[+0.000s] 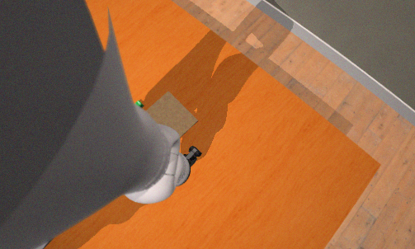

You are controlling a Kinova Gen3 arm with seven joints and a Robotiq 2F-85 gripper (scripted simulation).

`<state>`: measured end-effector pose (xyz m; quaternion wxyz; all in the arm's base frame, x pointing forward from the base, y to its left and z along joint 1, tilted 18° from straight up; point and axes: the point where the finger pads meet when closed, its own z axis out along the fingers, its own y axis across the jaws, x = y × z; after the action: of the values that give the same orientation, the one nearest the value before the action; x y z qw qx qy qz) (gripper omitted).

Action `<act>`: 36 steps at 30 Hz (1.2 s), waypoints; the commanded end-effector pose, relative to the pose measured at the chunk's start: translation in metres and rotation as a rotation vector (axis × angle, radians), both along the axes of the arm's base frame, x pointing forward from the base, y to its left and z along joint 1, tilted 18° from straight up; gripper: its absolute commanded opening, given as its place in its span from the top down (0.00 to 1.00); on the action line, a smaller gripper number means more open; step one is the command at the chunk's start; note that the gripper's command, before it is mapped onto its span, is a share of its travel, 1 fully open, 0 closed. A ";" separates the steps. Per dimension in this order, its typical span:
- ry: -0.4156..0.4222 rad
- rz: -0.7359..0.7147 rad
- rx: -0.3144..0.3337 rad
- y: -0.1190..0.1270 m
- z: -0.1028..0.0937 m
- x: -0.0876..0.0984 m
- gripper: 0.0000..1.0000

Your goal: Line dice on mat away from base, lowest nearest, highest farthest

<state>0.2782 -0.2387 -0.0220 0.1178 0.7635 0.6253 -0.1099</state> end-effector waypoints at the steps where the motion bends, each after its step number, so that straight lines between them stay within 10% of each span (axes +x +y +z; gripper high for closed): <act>1: 0.010 0.033 0.001 0.020 -0.006 0.009 0.00; 24: 0.010 0.033 0.001 0.142 -0.048 0.065 0.00; 36: 0.010 0.033 0.001 0.166 -0.056 0.076 0.00</act>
<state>0.3523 -0.0793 -0.0763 0.1148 0.7592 0.6312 -0.1098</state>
